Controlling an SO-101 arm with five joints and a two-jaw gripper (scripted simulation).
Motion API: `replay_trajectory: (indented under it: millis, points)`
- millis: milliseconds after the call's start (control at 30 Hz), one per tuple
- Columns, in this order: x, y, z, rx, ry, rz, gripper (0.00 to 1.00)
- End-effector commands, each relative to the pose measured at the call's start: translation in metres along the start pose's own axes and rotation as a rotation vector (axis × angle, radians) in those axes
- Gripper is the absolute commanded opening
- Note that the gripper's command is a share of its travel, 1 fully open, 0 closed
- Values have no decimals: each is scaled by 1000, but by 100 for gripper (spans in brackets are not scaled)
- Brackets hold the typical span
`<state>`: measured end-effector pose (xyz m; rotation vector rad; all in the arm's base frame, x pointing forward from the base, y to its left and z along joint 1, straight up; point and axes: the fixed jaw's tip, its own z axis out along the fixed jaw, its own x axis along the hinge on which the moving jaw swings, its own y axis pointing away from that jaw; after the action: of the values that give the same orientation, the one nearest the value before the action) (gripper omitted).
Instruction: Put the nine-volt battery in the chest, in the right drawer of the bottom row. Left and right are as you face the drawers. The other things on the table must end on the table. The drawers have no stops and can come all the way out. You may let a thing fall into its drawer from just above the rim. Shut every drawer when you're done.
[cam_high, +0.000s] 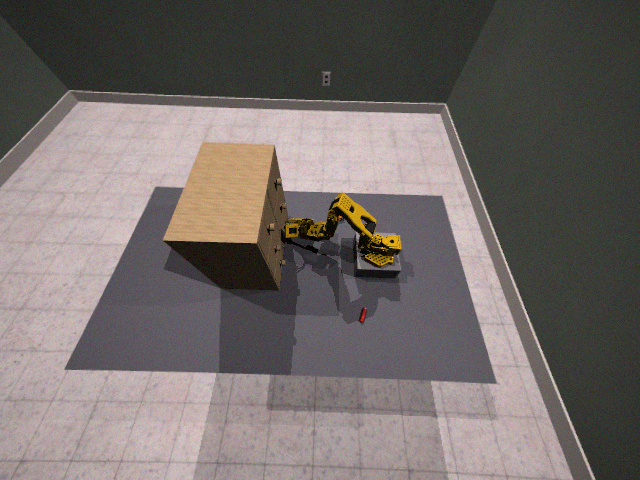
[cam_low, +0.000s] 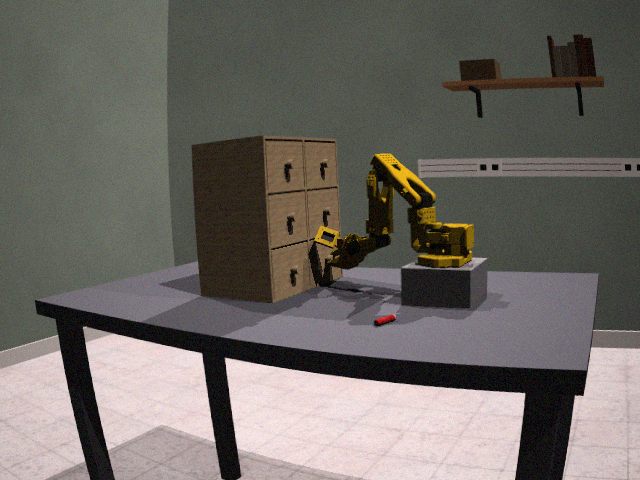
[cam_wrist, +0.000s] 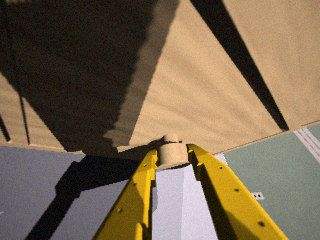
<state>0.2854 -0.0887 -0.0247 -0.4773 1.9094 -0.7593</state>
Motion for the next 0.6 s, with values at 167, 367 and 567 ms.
replay_trajectory:
  millis: [167,367,567]
  points:
    - [2,4,-7,-25,13,-9,0]
    - [3,2,-11,-20,22,-7,0]
    - [4,1,-12,-18,24,-7,0]
